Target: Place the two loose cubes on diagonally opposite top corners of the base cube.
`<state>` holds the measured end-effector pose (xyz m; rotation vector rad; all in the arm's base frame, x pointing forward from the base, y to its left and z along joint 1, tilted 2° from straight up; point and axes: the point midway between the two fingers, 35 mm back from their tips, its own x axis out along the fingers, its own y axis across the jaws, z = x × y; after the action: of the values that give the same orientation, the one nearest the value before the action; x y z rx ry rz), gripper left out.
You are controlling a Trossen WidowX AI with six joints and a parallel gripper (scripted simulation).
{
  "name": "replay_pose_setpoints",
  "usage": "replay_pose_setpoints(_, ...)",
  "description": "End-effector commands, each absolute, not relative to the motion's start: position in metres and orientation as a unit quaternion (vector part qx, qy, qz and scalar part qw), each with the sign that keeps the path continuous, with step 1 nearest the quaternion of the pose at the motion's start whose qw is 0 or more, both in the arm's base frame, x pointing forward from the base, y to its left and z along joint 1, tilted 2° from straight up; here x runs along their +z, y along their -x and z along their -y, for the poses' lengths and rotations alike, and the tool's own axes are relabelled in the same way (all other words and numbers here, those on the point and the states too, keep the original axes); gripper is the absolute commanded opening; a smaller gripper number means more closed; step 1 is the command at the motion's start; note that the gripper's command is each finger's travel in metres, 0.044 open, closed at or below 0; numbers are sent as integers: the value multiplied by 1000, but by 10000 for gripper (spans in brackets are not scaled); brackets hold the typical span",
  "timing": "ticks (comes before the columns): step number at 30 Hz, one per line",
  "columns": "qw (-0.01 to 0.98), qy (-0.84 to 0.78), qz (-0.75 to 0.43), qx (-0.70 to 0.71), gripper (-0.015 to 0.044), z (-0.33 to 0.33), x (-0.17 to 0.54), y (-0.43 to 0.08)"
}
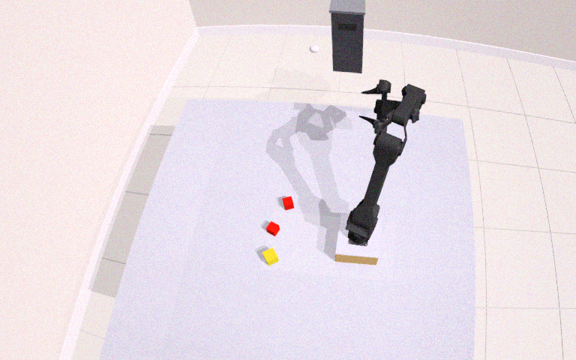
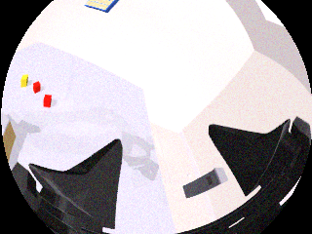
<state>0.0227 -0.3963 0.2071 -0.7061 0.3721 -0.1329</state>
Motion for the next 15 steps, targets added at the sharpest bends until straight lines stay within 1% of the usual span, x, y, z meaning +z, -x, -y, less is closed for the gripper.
replay_pose_setpoints(1,921,340,-181,-63,374,396,207,-24)
replay_pose_setpoints(5,945,260,-195,-30,269,388,198,-51)
replay_pose_setpoints(10,963,141,-227,11,265,372,184,-88)
replay_pose_setpoints(15,960,31,-274,44,265,353,170,-123)
